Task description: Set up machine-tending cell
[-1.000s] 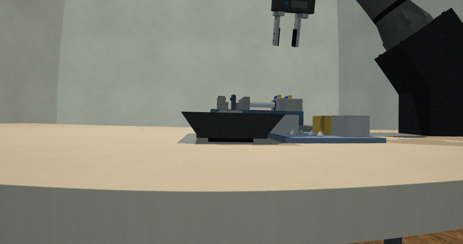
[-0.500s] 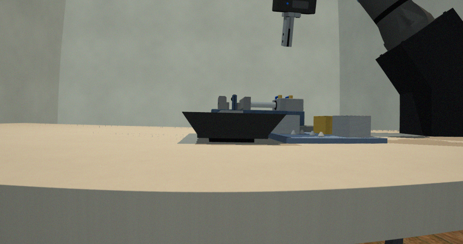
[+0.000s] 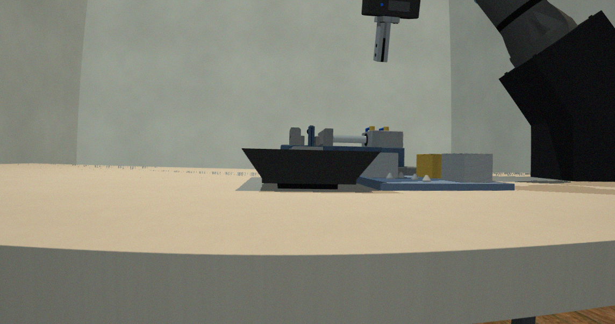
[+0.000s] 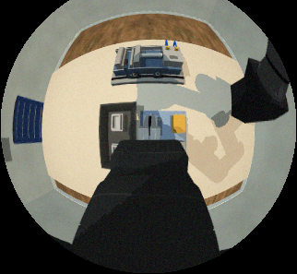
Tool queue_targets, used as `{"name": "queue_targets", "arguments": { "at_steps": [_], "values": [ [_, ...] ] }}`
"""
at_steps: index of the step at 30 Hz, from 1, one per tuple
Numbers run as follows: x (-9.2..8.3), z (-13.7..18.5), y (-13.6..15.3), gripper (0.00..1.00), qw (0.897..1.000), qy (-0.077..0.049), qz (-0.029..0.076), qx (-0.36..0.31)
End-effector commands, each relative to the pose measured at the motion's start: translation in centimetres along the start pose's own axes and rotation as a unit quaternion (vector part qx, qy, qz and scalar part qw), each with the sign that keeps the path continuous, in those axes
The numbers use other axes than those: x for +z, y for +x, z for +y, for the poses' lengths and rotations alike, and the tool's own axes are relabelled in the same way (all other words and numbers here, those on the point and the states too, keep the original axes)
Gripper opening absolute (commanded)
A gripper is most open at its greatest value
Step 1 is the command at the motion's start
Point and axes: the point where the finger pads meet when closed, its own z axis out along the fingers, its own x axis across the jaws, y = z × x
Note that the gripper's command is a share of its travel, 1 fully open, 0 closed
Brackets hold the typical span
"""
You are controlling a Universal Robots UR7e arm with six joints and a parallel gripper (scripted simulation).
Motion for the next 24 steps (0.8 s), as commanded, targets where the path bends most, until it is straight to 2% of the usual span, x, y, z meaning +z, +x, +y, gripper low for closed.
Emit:
{"name": "queue_targets", "arguments": {
  "at_steps": [1,2,4,6,8,10,12,13,14,16,17,24],
  "values": [
    [-0.4,1.2,1.4,0.00,1.000,-0.027,-0.002,0.002],
    [-0.5,2.0,2.4,0.00,0.999,-0.045,-0.002,0.002],
    [-1.1,3.9,4.8,0.00,0.996,-0.089,-0.002,0.003],
    [-1.4,4.6,5.6,0.00,0.994,-0.106,-0.002,0.002],
    [-1.8,5.4,6.8,0.00,0.992,-0.127,-0.002,0.002],
    [-1.8,5.4,6.8,0.00,0.992,-0.127,-0.002,0.002],
    [-2.5,6.7,8.6,0.00,0.987,-0.162,-0.002,0.000],
    [-2.7,7.0,9.1,0.00,0.985,-0.171,-0.001,0.000],
    [-2.8,7.2,9.4,0.00,0.984,-0.177,-0.001,-0.001],
    [-2.8,7.3,9.6,0.00,0.984,-0.178,0.000,-0.002],
    [-2.8,7.3,9.6,1.00,0.984,-0.177,0.000,-0.002],
    [-2.7,7.2,9.6,1.00,0.984,-0.177,0.000,-0.001]
  ]
}}
